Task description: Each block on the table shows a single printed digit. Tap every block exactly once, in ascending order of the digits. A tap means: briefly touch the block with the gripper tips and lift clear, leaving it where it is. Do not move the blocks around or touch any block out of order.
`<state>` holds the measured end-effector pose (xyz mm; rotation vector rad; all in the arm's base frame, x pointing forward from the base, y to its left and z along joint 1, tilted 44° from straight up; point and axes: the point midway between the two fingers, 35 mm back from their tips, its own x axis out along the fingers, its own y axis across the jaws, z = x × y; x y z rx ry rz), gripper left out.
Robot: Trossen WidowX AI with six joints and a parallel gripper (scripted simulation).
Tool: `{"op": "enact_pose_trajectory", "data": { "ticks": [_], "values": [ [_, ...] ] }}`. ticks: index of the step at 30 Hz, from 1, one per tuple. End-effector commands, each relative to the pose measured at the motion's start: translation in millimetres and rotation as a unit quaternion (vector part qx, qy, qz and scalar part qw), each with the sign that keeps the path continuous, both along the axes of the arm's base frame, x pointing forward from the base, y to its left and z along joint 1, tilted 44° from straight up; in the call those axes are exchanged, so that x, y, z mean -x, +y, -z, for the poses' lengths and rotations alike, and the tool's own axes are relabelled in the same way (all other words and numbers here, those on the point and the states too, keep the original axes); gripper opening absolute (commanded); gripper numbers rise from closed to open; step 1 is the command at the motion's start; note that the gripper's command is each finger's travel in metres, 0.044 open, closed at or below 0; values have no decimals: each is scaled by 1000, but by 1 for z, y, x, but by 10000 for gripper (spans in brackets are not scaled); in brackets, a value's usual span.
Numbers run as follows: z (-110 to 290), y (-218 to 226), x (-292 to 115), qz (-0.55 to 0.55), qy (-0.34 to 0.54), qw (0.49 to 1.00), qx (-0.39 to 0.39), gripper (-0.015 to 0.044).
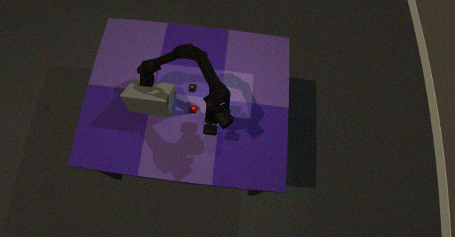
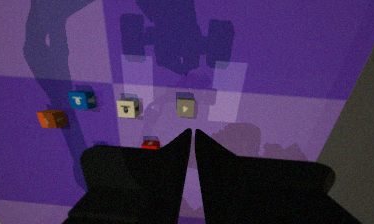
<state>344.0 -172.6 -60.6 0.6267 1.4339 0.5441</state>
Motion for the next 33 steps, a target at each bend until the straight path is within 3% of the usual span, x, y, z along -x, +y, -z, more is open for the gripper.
{"op": "enact_pose_trajectory", "data": {
  "ticks": [1,6,15,22,28,33],
  "values": [
    [-13,-11,3,-3,0,1000,1,20],
    [-20,-4,2,-3,0,1000,1,20],
    [-93,76,5,-3,1,1000,-2,20],
    [-91,77,4,-3,1,1000,-2,20],
    [-37,130,-1,-3,0,1000,-4,20],
    [-34,133,-1,-3,0,1000,-4,20]
  ]
}}
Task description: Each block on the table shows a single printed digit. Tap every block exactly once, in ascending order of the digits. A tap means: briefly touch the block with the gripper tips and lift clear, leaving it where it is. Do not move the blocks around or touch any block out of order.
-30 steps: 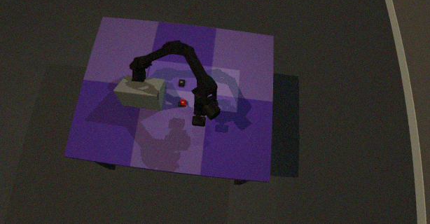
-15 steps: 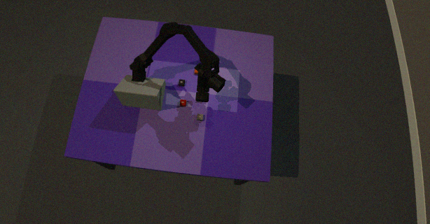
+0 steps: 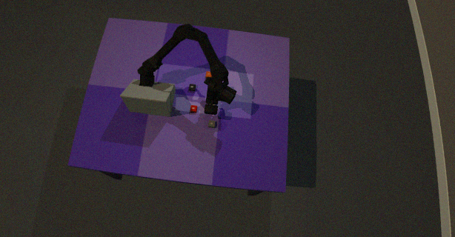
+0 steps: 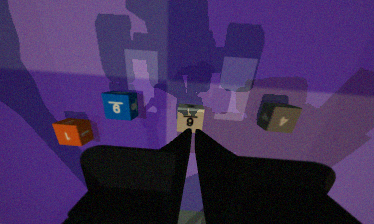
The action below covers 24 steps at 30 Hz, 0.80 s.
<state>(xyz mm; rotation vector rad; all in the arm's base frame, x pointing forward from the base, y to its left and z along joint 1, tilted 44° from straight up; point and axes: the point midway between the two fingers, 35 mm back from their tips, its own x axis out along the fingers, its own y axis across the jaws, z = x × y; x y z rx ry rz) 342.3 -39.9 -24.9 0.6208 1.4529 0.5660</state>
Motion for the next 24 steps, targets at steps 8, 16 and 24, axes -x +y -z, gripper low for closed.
{"op": "enact_pose_trajectory", "data": {
  "ticks": [8,16,24],
  "values": [
    [11,9,-3,9,-6,1000,0,20],
    [20,18,-4,9,-6,1000,0,20],
    [22,20,-4,9,-6,1000,-1,20]
  ]
}}
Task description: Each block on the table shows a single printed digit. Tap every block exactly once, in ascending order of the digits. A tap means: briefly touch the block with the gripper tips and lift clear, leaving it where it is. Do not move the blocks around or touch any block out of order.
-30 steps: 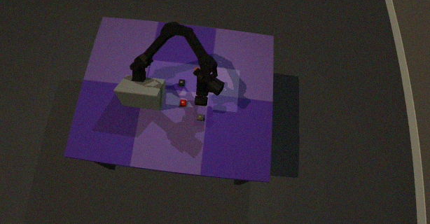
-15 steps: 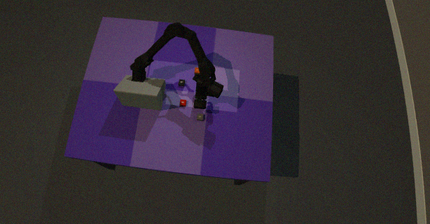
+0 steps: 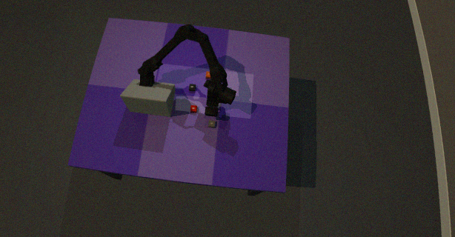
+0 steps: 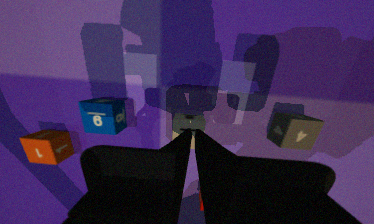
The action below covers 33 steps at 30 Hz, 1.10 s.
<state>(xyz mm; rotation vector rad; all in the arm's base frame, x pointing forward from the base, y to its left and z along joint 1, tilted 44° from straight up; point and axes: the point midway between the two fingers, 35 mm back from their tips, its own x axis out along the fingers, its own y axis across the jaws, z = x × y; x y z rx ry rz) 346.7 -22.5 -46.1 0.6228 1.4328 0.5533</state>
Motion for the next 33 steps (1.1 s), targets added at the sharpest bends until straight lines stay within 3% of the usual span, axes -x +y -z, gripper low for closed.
{"op": "enact_pose_trajectory", "data": {
  "ticks": [1,9,15,20,27,33],
  "values": [
    [-2,-2,0,0,0,1000,0,20],
    [-27,-26,2,1,2,1000,-1,20],
    [-79,-74,7,1,3,1000,-1,20],
    [-76,-78,15,1,3,1000,0,20],
    [-50,-97,91,1,5,1000,1,20],
    [-31,-82,89,1,5,1000,1,20]
  ]
}}
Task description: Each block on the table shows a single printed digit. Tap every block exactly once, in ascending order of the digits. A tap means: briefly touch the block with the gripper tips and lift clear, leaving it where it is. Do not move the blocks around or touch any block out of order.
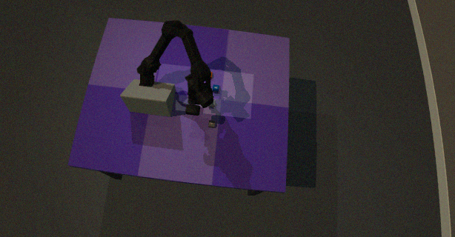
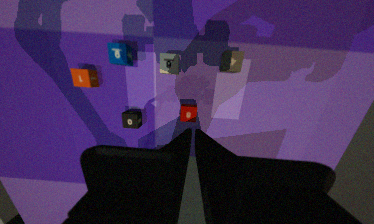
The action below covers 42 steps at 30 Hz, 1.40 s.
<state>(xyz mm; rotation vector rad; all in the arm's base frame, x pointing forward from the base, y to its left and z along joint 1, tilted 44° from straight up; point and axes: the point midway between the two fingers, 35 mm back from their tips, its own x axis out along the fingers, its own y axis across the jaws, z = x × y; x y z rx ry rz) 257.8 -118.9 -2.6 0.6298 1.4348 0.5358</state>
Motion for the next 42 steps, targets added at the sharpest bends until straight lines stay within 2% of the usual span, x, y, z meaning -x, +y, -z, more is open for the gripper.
{"op": "enact_pose_trajectory", "data": {
  "ticks": [1,4,28,34,38,42],
  "values": [
    [25,26,-1,-6,1,1000,-2,20],
    [51,53,-1,-6,1,1000,-4,20],
    [74,76,-3,-7,1,1000,-5,20],
    [74,76,-3,-7,1,1000,-5,20],
    [55,57,-1,-7,1,1000,-4,20],
    [51,53,-1,-6,1,1000,-4,20]
  ]
}}
